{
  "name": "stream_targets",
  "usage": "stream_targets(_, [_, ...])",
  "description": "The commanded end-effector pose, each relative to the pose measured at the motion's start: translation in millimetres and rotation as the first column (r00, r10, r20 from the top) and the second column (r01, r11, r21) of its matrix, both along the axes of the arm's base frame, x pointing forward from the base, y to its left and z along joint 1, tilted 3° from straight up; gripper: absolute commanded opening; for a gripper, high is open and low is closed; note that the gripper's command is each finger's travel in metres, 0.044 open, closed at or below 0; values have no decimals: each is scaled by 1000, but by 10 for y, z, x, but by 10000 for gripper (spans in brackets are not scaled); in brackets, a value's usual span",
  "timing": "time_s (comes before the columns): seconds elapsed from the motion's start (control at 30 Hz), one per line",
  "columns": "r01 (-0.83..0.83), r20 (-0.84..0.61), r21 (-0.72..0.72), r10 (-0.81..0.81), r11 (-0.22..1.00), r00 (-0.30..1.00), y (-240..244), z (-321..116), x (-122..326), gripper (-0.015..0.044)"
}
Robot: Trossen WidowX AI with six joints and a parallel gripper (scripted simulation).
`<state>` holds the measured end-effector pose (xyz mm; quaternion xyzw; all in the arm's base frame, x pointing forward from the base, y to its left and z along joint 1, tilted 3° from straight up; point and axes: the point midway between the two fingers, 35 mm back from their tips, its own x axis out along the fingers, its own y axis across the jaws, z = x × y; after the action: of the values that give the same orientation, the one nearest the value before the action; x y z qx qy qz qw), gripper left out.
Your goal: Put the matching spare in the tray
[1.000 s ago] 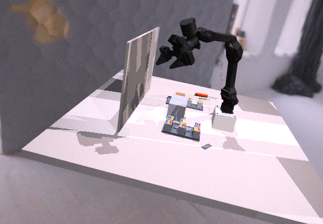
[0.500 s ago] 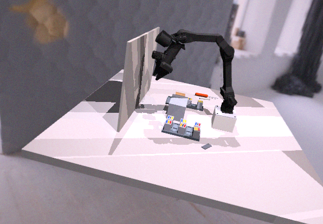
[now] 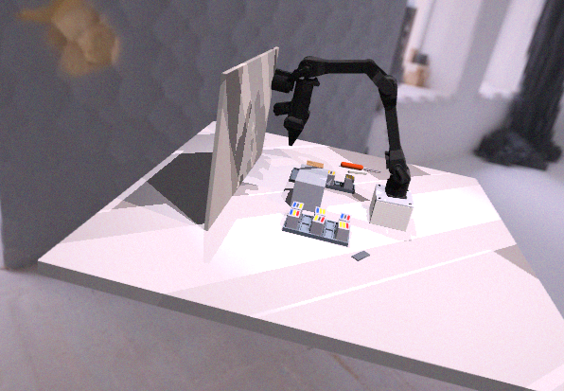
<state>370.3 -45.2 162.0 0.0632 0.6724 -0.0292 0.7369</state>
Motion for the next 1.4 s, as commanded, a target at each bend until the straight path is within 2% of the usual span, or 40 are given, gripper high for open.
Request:
stream_targets(0.0, [3, -24, -3, -3, 1000, 1000, -37, -23, -47, 440])
stream_targets(0.47, [-4, -23, -3, 4, 1000, 1000, -23, -25, -47, 440])
stream_targets(0.57, [-103, -16, 3, 103, 995, 995, 189, -59, -59, 440])
stream_targets(0.7, [-331, -6, -6, 331, 943, 943, 641, -148, -127, 440])
stream_targets(0.8, [-567, -4, -29, 567, 823, 824, 1104, -254, -264, 440])
stream_targets(0.9, [-764, -7, -52, 765, 643, 644, 1537, -364, -470, 440])
stream_targets(1.0, [-907, -15, -74, 909, 414, 416, 1925, -478, -736, 440])
stream_targets(1.1, [-981, -26, -93, 985, 168, 171, 2243, -588, -1035, 440])
stream_targets(1.17, [-990, -29, -97, 993, 107, 110, 2310, -615, -1112, 440])
stream_targets(1.37, [-990, -29, -97, 994, 99, 103, 2318, -618, -1121, 440])
